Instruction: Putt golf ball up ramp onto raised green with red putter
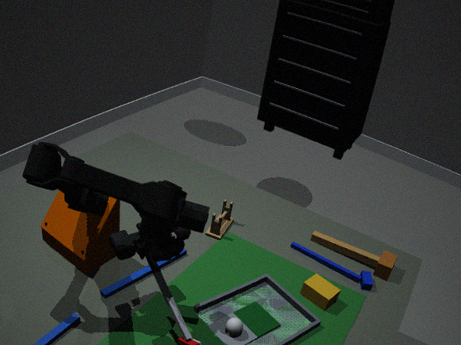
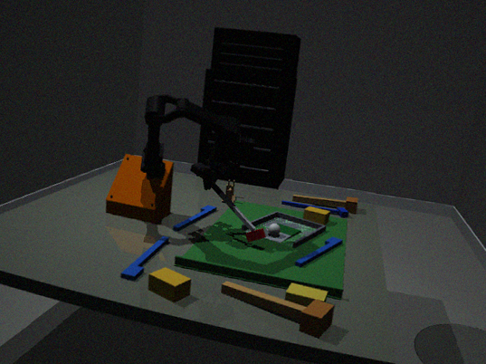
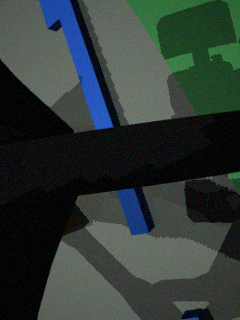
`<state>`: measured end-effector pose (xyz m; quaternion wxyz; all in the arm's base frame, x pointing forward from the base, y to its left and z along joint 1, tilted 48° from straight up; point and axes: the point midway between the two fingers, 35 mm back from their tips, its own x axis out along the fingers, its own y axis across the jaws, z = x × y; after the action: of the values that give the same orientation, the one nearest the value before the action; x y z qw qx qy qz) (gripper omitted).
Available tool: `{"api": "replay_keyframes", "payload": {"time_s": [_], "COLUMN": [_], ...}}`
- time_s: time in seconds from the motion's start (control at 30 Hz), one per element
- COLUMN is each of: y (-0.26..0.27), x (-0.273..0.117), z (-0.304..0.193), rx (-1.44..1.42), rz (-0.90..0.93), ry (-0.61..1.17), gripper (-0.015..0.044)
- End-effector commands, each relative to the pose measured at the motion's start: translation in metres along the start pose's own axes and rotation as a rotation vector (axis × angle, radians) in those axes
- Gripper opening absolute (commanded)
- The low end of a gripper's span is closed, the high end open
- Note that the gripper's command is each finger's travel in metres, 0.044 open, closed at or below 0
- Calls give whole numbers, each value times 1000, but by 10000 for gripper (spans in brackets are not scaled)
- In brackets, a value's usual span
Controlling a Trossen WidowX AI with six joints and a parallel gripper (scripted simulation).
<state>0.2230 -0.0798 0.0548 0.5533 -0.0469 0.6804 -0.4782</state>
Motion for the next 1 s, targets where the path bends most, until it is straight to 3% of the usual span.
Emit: {"api": "replay_keyframes", "payload": {"time_s": [0.0,0.2,0.97], "y": [3,2,3], "x": [-19,-46,-39], "z": [-4,-13,-10], "rx": [2,2,-4], "rz": [6,5,5], "ry": [-5,-4,-9], "gripper": [0,0,0]}}
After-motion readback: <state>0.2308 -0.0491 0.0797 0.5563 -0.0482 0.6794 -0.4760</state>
